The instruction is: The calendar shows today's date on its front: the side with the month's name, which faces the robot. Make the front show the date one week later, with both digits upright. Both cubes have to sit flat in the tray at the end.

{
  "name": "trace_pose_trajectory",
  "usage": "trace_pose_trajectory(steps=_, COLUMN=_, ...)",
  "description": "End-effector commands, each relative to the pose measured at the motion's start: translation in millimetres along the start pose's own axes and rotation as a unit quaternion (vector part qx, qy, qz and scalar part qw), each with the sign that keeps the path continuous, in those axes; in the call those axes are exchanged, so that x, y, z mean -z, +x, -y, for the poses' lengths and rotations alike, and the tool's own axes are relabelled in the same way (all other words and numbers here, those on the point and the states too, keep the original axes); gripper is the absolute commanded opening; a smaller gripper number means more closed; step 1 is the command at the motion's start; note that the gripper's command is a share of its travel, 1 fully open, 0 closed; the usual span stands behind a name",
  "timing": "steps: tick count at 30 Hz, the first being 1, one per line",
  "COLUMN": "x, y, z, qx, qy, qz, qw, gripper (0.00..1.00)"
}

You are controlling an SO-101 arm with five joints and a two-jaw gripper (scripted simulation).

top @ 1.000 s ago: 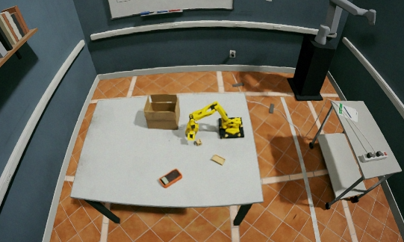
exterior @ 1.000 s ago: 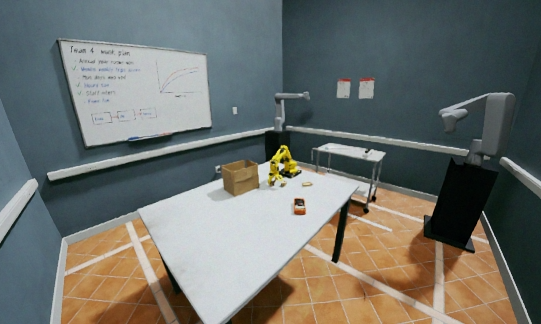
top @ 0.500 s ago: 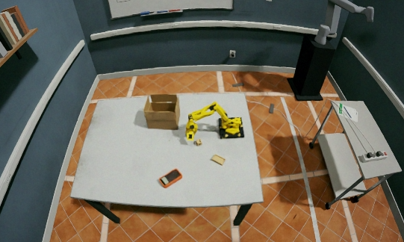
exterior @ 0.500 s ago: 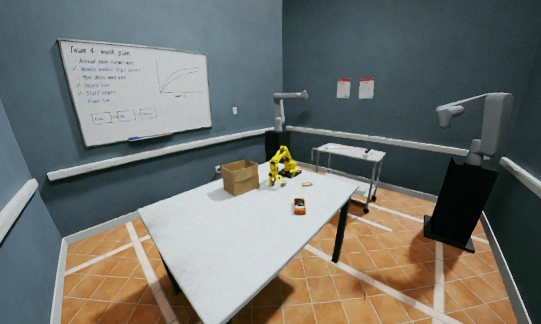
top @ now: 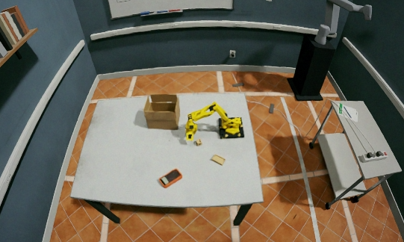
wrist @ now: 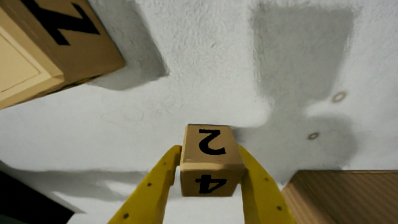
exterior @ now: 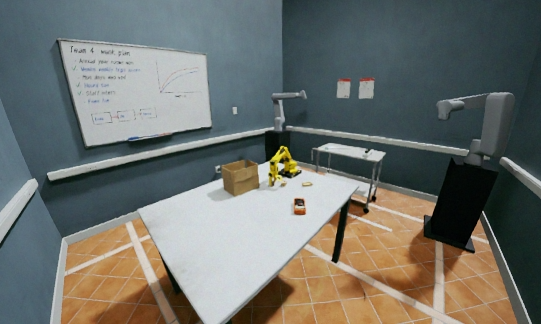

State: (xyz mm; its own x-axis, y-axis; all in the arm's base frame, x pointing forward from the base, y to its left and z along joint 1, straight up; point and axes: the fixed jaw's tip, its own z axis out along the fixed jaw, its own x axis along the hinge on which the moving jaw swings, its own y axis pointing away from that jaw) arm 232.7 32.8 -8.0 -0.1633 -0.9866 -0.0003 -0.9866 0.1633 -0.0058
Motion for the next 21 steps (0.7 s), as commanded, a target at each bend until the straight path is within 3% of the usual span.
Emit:
trace_pose_trajectory(steps=1, x=-1.9, y=1.0, z=-1.3, qx=0.003, qy=-0.008, qz=-0.002, qw=1.000, gripper=0.20)
trace_pose_trajectory(steps=9, x=-1.9, y=1.0, z=-1.3, qx=0.003, qy=-0.008, qz=-0.002, qw=1.000, gripper=0.19)
trace_pose_trajectory(steps=21, x=-1.9, y=1.0, z=-1.3, qx=0.003, qy=-0.008, qz=-0.002, qw=1.000, gripper=0.09)
